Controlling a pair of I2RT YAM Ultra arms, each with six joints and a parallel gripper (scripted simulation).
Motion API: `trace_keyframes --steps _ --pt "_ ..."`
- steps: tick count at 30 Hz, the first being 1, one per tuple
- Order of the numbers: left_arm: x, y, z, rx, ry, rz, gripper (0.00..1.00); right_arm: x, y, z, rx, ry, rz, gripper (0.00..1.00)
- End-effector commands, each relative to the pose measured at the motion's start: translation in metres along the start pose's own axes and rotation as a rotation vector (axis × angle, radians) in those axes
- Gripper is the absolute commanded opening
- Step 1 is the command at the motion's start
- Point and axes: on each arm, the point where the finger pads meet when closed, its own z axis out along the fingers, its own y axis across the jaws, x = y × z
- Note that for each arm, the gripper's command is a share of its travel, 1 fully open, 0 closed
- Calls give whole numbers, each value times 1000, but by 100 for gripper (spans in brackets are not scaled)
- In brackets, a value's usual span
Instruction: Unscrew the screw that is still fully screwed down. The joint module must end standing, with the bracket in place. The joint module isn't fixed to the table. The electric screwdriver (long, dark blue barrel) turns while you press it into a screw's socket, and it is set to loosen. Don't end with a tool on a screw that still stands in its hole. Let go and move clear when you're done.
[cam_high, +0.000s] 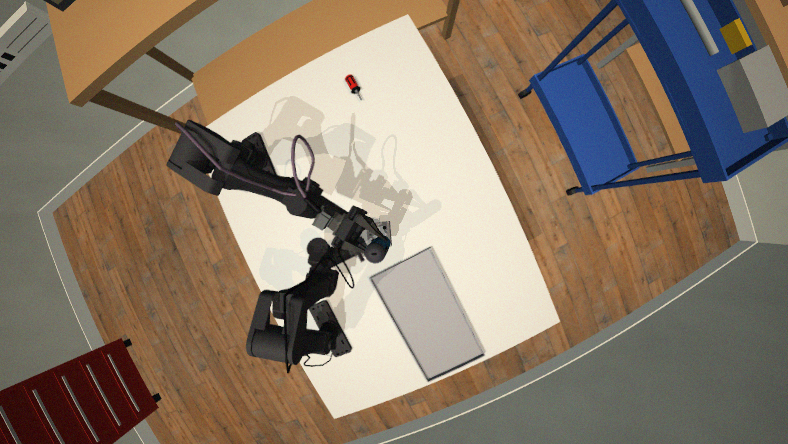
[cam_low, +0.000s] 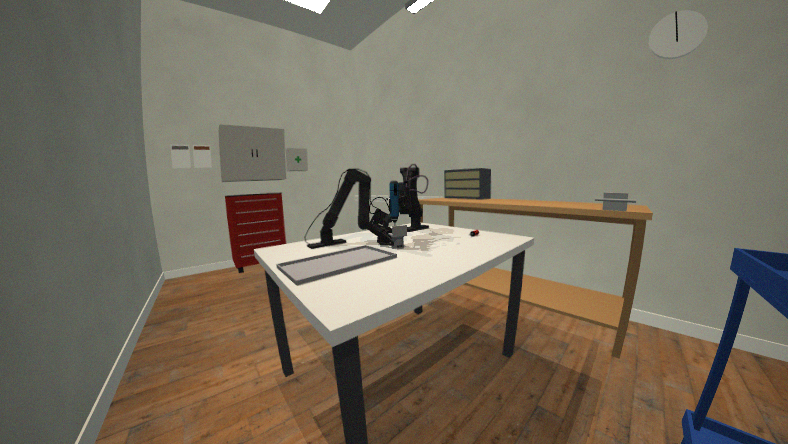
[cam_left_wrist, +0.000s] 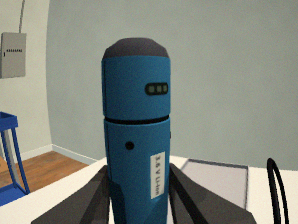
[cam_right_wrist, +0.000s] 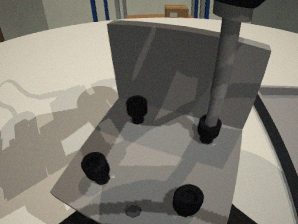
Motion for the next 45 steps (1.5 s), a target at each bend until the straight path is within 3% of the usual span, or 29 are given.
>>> trace_keyframes --steps 1,45 --pt "-64 -2 14 2 -179 -1 42 -5 2 0 -3 -13 19 59" --pt "-72 -3 15 2 -194 1 42 -5 2 0 -3 -13 19 59"
